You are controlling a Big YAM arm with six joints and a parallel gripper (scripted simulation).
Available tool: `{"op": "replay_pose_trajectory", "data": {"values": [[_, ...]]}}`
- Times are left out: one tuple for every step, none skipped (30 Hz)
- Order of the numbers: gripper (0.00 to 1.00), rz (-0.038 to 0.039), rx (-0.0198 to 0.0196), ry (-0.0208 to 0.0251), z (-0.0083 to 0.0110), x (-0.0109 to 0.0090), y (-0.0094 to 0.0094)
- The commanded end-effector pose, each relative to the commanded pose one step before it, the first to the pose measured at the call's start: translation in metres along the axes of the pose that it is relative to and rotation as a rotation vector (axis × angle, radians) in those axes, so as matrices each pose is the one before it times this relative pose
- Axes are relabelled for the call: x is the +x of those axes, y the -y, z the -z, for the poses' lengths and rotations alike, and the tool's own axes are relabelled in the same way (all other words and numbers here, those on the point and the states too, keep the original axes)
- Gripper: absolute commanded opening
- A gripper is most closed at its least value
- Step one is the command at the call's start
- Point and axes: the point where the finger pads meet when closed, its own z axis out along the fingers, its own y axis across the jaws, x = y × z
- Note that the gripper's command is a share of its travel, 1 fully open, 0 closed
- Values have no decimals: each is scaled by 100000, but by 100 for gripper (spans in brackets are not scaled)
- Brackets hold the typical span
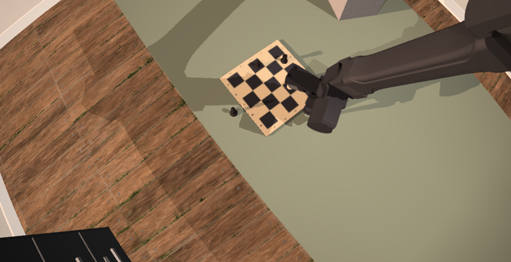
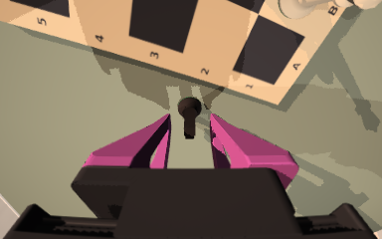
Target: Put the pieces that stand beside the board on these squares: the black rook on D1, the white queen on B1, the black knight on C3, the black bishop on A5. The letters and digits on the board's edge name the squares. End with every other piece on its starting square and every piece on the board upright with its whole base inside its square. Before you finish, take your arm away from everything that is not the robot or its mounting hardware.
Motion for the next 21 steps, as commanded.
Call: {"op": "replay_pose_trajectory", "data": {"values": [[35, -535, -1982, 2, 202, 85, -831], [35, 0, 0, 0, 0, 0, 0], [35, 0, 0, 0, 0, 0, 0], [35, 0, 0, 0, 0, 0, 0], [35, 0, 0, 0, 0, 0, 0], [35, 0, 0, 0, 0, 0, 0], [35, 0, 0, 0, 0, 0, 0], [35, 0, 0, 0, 0, 0, 0], [35, 0, 0, 0, 0, 0, 0], [35, 0, 0, 0, 0, 0, 0], [35, 0, 0, 0, 0, 0, 0], [0, 0, 0, 0, 0, 0, 0], [0, 1, 0, 0, 0, 0, 0], [0, 0, 0, 0, 0, 0, 0], [0, 0, 0, 0, 0, 0, 0], [0, 61, 0, 0, 0, 0, 0], [0, 0, 0, 0, 0, 0, 0], [0, 0, 0, 0, 0, 0, 0], [0, 0, 0, 0, 0, 0, 0], [0, 0, 0, 0, 0, 0, 0], [0, 0, 0, 0, 0, 0, 0]]}}
